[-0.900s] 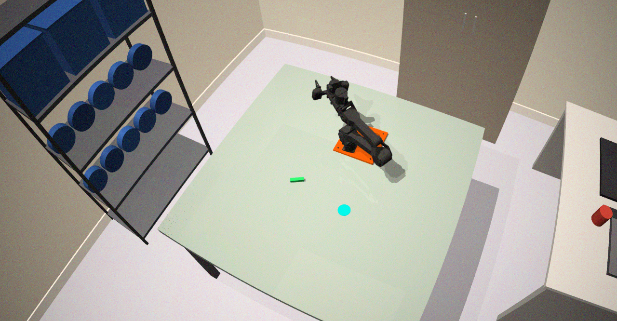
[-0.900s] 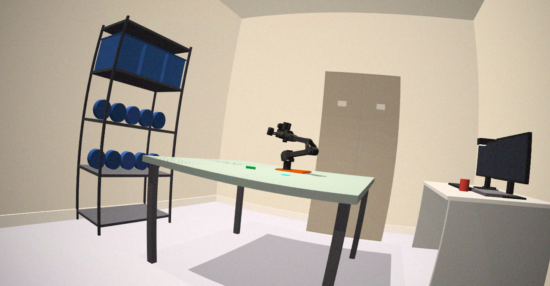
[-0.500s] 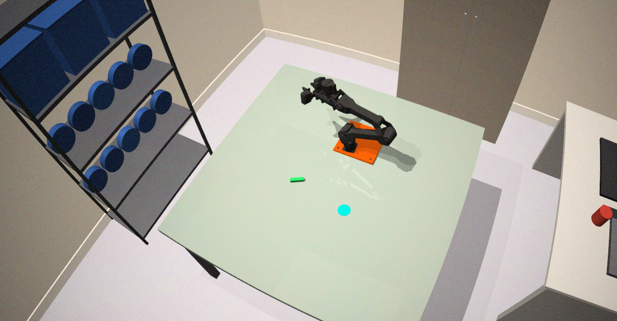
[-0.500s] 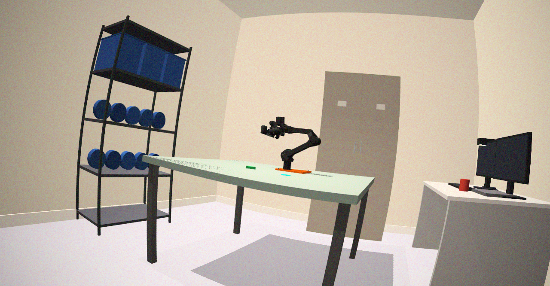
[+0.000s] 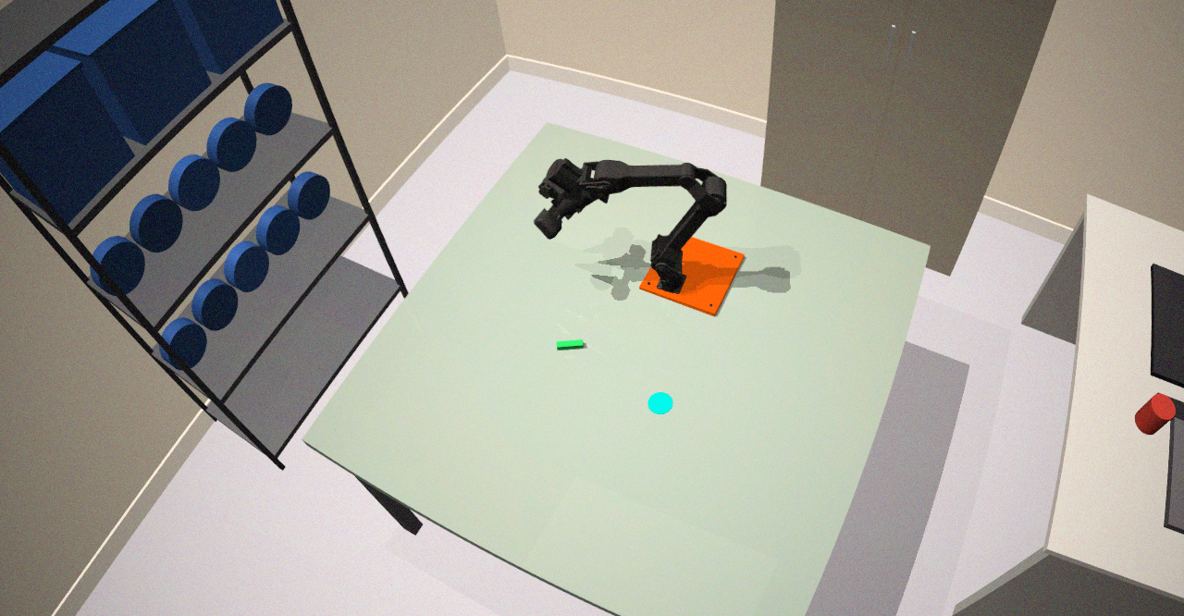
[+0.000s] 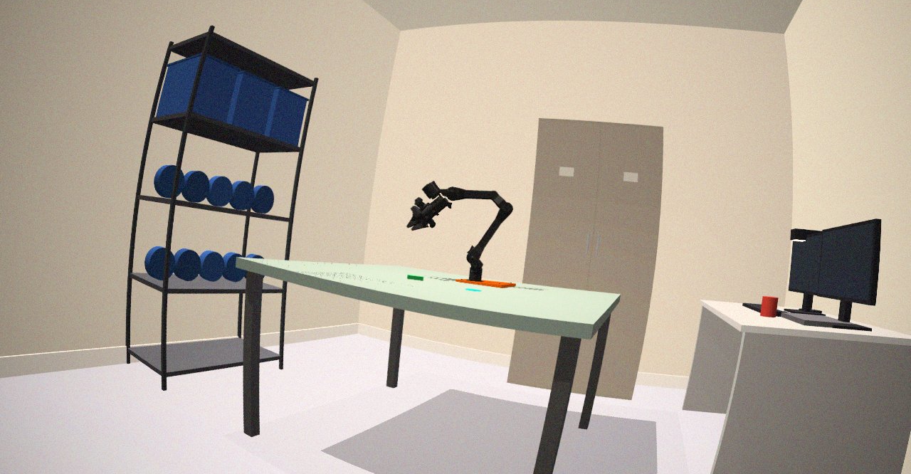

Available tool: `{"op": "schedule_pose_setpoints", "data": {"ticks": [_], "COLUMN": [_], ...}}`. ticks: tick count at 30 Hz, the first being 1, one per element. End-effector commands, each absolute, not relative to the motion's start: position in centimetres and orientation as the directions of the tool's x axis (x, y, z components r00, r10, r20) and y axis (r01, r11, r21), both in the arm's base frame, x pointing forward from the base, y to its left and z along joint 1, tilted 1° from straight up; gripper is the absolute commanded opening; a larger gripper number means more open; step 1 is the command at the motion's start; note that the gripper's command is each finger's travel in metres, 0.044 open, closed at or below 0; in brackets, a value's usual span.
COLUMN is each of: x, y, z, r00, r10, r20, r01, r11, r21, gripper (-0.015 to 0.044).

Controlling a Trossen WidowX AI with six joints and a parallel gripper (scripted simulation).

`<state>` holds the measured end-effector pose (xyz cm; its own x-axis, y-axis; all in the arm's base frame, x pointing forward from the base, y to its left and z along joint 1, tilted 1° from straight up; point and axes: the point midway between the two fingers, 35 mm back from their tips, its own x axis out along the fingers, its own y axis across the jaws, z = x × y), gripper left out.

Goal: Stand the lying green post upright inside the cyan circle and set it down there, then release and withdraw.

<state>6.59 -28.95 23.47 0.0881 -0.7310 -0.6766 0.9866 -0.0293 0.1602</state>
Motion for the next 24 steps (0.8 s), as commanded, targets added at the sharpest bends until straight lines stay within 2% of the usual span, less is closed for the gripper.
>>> {"op": "schedule_pose_setpoints", "data": {"ticks": [1, 8, 15, 18, 24], "x": [11.5, 19.8, 26.9, 28.2, 28.5], "y": [-28.7, -25.9, -20.4, -18.9, -19.2], "z": [22.3, 19.5, 16.5, 15.8, 14.1], "r00": [0.166, 0.182, 0.055, 0.012, 0.012], "r10": [-0.6, -0.328, -0.08, -0.038, -0.038], "r20": [-0.783, -0.927, -0.995, -0.999, -0.999], "r01": [0.985, 0.966, 0.918, 0.902, 0.902], "r11": [0.069, 0.234, 0.397, 0.431, 0.431], "r21": [0.156, 0.107, 0.018, -0.006, -0.005], "gripper": [0.0233, 0.0233, 0.0233, 0.0233, 0.0233]}}
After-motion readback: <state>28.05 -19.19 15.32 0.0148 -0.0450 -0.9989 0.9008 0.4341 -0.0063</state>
